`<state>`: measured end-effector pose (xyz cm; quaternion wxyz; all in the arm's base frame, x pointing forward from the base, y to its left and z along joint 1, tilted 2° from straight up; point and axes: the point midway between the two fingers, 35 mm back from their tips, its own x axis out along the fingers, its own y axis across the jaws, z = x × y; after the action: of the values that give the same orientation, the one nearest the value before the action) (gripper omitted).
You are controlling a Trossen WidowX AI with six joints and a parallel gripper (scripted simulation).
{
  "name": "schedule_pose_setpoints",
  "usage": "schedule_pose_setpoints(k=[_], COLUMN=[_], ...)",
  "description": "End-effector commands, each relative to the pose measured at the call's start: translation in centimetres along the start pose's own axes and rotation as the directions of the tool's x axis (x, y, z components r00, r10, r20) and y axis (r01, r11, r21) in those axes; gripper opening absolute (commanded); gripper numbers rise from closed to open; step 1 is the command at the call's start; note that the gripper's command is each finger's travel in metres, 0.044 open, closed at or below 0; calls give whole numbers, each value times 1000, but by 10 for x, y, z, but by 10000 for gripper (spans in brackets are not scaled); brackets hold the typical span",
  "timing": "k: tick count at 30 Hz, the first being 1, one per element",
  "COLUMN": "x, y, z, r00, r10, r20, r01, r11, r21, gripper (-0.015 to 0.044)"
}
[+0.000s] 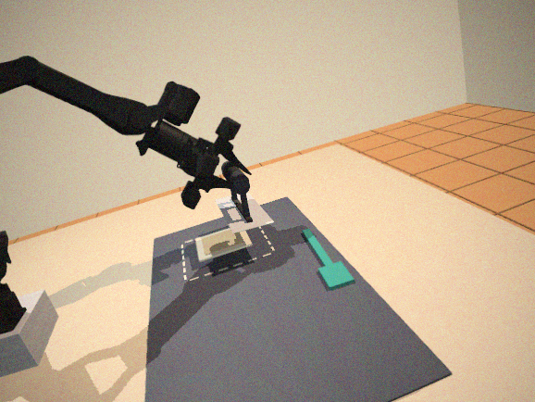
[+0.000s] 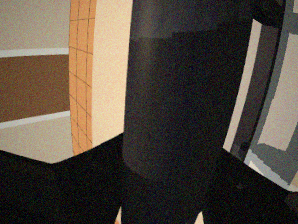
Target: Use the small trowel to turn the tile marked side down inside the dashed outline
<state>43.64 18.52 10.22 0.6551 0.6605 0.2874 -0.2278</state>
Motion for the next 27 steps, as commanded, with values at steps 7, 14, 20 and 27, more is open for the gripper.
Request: schedule_pose_setpoints(k=[7, 14, 20, 27], x=[3, 0, -7, -14], y=[-6, -20, -36, -50], z=[-73, -122, -165, -196], r00=[1000, 999, 998, 996], r10=[22, 40, 63, 84], r20=[10, 15, 16, 13], r01=[-22, -40, -63, -85], r11=[1000, 999, 997, 996], r21=[15, 25, 32, 38], gripper=[0, 0, 0, 0])
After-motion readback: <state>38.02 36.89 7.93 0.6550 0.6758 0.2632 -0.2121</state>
